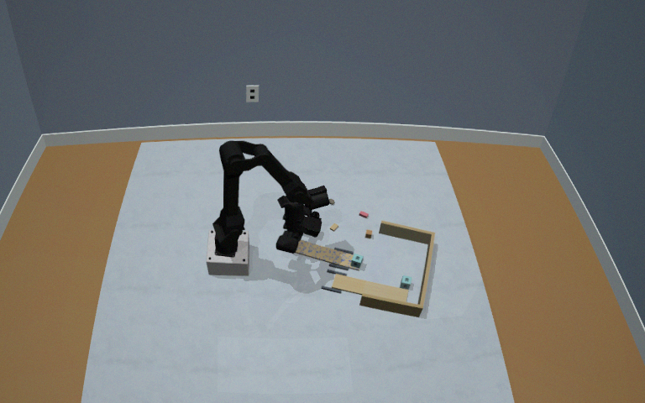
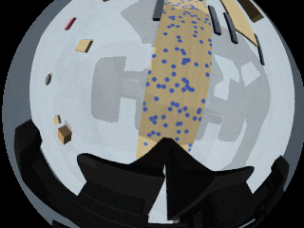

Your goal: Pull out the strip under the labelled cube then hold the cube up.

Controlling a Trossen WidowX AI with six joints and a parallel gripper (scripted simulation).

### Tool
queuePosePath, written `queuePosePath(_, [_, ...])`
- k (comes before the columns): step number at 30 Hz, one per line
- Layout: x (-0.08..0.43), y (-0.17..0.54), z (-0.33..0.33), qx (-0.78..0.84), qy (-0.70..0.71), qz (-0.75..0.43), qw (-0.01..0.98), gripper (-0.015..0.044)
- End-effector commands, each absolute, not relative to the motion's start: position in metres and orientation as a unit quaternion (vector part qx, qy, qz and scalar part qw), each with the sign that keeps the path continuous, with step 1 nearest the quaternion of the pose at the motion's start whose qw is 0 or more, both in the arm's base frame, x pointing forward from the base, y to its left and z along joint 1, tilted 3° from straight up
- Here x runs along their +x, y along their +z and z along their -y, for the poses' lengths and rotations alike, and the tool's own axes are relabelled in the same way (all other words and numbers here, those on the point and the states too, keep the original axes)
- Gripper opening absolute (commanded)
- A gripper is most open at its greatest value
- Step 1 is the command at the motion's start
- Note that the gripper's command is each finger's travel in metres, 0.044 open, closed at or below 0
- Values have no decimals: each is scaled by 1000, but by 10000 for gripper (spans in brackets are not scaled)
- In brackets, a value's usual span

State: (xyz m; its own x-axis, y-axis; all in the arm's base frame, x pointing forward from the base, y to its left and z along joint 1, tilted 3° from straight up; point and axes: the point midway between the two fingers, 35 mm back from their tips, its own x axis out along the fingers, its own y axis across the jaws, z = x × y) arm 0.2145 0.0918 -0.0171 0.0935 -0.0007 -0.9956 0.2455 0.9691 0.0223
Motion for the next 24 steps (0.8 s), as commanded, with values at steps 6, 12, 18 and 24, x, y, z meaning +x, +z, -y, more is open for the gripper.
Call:
queuePosePath(6, [213,24,-93,87,-88,-678,724,0])
queuePosePath(12, [237,27,-84,115,-115,-673,721,131])
queuePosePath(18, [258,32,-76,116,-116,-673,722,289])
queuePosePath(24, [281,37,-68,115,-116,-672,723,440])
